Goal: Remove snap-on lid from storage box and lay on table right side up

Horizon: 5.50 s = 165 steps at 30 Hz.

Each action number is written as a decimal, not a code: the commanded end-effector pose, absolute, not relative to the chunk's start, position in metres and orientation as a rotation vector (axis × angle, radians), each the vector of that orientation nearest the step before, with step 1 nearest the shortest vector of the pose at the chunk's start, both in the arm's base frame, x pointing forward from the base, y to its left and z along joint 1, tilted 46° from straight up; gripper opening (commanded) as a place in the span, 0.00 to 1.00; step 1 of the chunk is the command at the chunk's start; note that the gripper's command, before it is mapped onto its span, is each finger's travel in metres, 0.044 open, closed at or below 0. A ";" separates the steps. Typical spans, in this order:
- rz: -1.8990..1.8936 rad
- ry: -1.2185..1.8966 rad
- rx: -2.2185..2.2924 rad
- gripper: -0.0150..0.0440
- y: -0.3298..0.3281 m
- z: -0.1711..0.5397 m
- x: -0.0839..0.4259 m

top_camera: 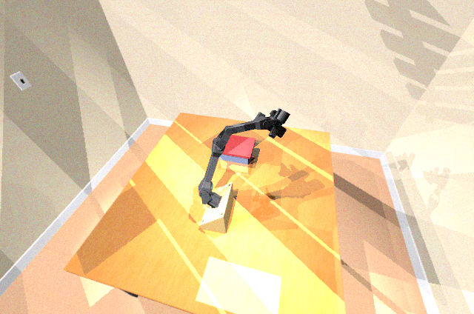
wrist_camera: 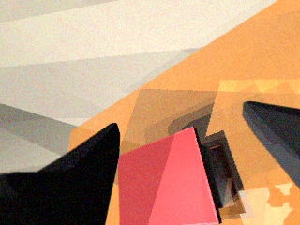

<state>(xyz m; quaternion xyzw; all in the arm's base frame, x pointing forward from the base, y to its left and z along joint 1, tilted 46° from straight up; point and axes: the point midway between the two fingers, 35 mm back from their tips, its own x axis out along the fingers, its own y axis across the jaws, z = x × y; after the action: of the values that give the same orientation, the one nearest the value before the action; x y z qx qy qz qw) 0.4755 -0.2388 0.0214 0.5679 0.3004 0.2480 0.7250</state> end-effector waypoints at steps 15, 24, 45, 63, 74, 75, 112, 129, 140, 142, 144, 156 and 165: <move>0.282 0.931 1.589 0.65 -0.145 0.067 0.448; 0.071 1.021 1.788 0.65 -0.086 0.078 0.408; -0.268 1.042 2.138 0.65 -0.006 0.071 0.319; -0.282 1.031 2.154 0.65 0.037 0.030 0.309; -0.284 1.032 2.152 0.65 0.045 0.023 0.321; -0.285 1.032 2.151 0.65 0.046 0.022 0.322; -0.278 1.030 2.158 0.54 0.078 -0.001 0.352; -0.275 1.034 2.155 0.25 0.078 -0.001 0.352; -0.275 1.034 2.155 0.25 0.076 0.001 0.352; -0.275 1.034 2.155 0.25 0.076 0.001 0.352; -0.275 1.034 2.155 0.25 0.076 0.001 0.352; -0.275 1.034 2.155 0.25 0.074 0.003 0.351; -0.275 1.034 2.155 0.25 0.072 0.004 0.351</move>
<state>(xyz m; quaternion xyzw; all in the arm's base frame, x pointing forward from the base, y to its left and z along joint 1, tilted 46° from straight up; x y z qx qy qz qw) 0.3507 0.0742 0.0023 0.8353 0.4022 -0.1084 0.3588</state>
